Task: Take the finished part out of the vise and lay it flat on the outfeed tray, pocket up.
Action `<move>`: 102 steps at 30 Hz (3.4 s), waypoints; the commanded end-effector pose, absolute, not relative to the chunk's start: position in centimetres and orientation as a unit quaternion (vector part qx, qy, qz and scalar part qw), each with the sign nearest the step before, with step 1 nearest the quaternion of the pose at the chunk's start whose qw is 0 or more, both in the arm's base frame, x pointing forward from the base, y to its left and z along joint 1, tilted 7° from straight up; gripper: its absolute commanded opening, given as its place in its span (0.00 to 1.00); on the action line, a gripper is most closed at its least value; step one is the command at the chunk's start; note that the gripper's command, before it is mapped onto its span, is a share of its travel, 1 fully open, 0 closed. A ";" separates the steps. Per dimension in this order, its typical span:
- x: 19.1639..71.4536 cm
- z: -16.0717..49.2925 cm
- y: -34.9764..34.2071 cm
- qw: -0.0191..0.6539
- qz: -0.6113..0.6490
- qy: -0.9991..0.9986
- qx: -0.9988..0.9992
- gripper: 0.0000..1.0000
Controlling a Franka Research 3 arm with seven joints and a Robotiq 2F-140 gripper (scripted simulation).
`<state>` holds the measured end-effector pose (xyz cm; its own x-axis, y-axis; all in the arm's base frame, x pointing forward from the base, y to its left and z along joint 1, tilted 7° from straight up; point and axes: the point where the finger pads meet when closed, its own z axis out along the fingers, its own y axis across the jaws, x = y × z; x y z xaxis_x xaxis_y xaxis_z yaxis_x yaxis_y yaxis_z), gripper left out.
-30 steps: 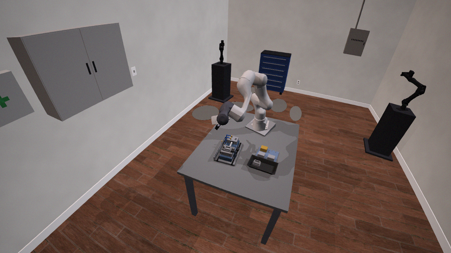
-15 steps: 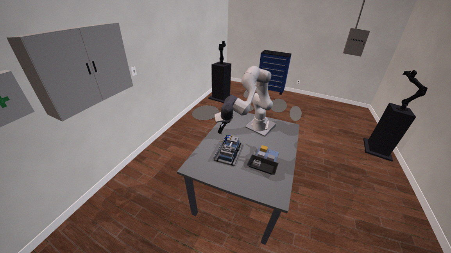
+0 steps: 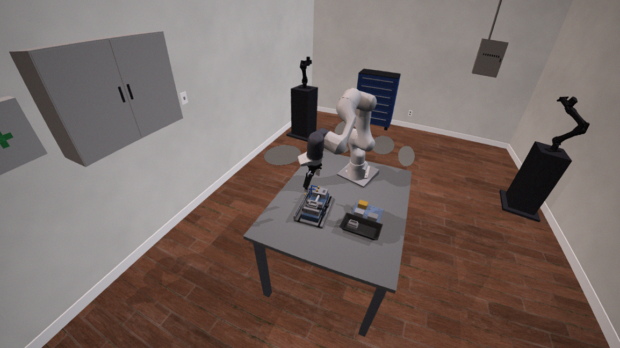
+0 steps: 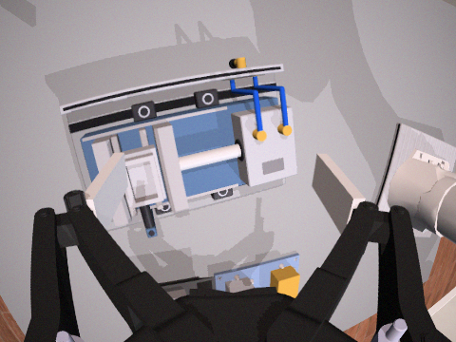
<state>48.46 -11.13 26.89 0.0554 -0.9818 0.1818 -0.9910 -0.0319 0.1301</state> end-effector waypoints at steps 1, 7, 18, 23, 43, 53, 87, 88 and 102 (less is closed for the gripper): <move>51.4 26.6 -9.7 0.047 0.041 -0.652 0.755 1.00; 52.6 26.4 -8.6 0.010 0.050 -0.642 0.765 1.00; 53.8 26.2 -7.5 -0.029 0.062 -0.632 0.772 1.00; 53.8 26.2 -7.5 -0.029 0.062 -0.632 0.772 1.00; 53.8 26.2 -7.5 -0.029 0.062 -0.632 0.772 0.00; 53.8 26.2 -7.5 -0.029 0.062 -0.632 0.772 0.00; 53.8 26.2 -7.5 -0.029 0.062 -0.632 0.772 0.40; 53.8 26.2 -7.5 -0.029 0.062 -0.632 0.772 0.40; 53.8 26.2 -7.5 -0.029 0.062 -0.632 0.772 0.40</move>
<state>53.77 -7.57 26.20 0.1911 -0.9797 0.0600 -0.9732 -0.1971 -0.1188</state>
